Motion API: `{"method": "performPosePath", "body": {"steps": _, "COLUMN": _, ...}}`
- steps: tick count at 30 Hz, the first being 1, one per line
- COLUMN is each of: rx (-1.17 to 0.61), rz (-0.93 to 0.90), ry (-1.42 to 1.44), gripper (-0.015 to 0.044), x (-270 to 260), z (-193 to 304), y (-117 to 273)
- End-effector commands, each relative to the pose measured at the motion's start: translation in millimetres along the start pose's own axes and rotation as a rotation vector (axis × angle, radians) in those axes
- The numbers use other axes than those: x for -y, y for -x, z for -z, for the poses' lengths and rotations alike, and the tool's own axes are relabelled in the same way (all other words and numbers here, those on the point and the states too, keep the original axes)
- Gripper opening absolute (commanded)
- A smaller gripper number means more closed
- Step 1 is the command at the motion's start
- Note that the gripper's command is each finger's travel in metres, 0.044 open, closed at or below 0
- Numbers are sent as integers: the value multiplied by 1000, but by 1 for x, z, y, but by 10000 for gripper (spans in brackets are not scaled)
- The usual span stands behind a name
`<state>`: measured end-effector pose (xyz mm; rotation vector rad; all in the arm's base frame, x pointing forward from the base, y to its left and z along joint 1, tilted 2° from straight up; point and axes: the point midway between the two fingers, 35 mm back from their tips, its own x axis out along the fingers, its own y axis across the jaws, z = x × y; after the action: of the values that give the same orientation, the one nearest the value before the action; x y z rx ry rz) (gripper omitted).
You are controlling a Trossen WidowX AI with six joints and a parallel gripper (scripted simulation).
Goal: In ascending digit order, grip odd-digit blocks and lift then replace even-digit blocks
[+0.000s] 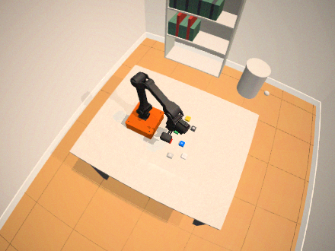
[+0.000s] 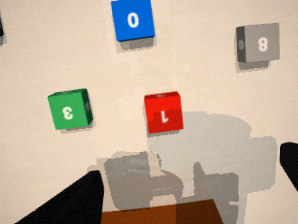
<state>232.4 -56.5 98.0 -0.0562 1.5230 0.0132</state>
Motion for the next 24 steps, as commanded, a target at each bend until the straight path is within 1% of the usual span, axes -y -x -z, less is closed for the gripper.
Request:
{"method": "performPosePath", "body": {"steps": 1, "rx": 0, "rz": 5, "ry": -8, "gripper": 400, "x": -2, "z": 3, "y": -1}}
{"method": "performPosePath", "body": {"steps": 16, "rx": 0, "rz": 5, "ry": -8, "gripper": 400, "x": -4, "z": 3, "y": -1}}
{"method": "performPosePath", "body": {"steps": 18, "rx": 0, "rz": 3, "ry": -8, "gripper": 400, "x": -16, "z": -1, "y": -1}}
{"method": "performPosePath", "body": {"steps": 24, "rx": 1, "rz": -3, "ry": -9, "gripper": 400, "x": -77, "z": -7, "y": -1}}
